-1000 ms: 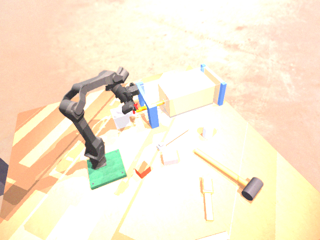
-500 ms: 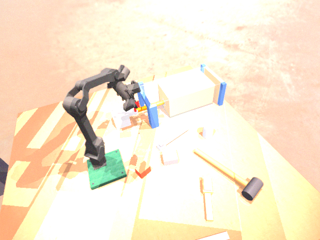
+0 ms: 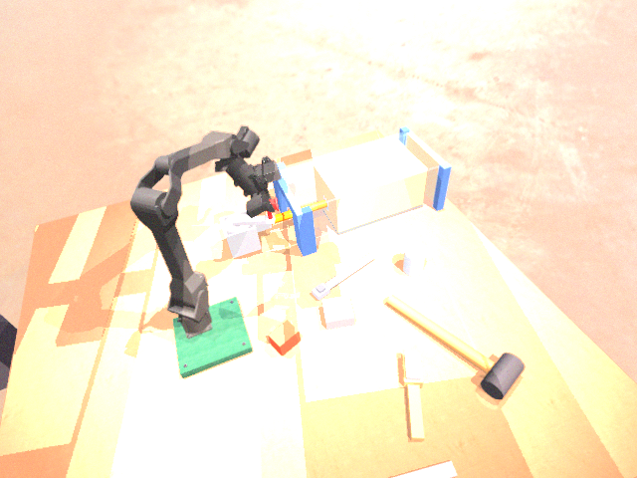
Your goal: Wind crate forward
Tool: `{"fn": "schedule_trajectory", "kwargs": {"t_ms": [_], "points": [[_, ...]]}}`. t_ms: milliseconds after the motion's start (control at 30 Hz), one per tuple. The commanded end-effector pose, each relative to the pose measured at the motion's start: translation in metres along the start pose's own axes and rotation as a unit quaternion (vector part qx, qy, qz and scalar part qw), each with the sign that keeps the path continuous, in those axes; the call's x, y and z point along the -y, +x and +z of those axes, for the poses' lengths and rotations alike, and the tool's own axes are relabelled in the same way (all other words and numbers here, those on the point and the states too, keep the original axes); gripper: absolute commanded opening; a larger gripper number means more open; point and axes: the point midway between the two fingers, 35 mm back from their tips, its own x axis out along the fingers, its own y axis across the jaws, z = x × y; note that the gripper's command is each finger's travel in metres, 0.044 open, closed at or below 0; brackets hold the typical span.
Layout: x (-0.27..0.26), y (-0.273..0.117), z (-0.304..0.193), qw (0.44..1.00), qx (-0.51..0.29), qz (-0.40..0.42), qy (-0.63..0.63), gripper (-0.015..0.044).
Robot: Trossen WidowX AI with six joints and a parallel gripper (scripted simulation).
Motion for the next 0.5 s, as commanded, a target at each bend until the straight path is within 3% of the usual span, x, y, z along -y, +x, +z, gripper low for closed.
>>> {"fn": "schedule_trajectory", "kwargs": {"t_ms": [0,467], "points": [[-0.016,0.002,0.000,1.000,0.000,0.010,0.002,0.0000],[-0.034,0.001,-0.002,1.000,0.000,0.011,0.002,0.0000]]}}
